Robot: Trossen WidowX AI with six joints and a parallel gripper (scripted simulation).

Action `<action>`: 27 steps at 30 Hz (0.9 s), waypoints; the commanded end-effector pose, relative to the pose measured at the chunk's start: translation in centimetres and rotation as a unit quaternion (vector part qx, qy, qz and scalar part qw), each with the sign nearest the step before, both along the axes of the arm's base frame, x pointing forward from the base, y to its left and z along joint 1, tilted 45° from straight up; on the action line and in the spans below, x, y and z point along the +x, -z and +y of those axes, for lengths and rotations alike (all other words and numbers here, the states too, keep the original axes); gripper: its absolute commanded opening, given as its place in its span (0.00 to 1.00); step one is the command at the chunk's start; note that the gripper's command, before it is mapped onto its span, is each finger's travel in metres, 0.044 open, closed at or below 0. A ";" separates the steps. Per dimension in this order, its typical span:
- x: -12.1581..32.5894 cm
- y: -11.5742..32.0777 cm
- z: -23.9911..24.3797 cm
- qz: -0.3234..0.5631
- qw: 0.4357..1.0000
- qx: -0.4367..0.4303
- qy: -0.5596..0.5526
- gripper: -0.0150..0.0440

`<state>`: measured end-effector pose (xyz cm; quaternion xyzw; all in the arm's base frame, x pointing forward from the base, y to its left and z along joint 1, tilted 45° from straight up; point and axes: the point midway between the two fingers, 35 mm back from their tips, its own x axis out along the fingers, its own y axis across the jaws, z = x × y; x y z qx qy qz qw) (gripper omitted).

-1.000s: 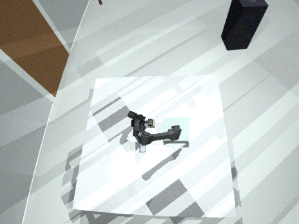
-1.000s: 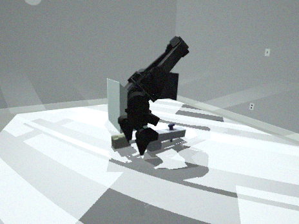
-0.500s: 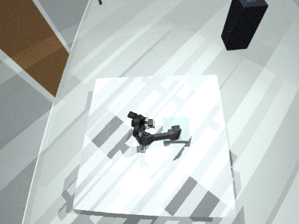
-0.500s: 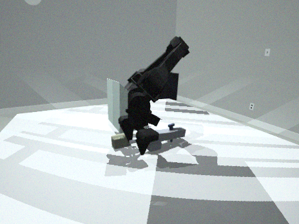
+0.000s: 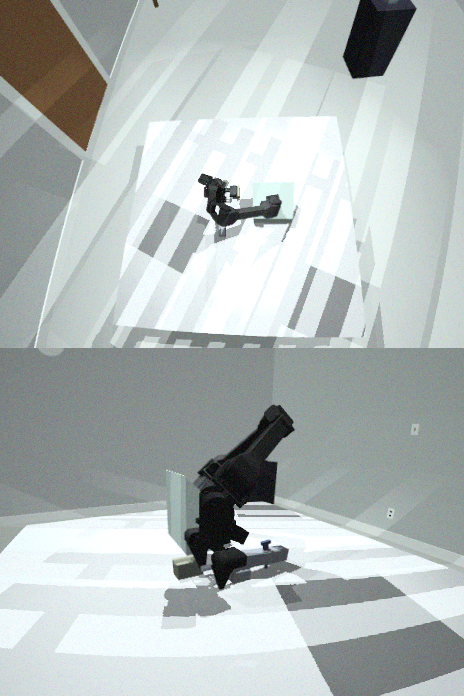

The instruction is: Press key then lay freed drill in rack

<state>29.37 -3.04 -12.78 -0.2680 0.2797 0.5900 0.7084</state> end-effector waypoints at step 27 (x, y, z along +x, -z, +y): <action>-0.3 0.0 0.6 0.002 1.000 0.004 0.001 1.00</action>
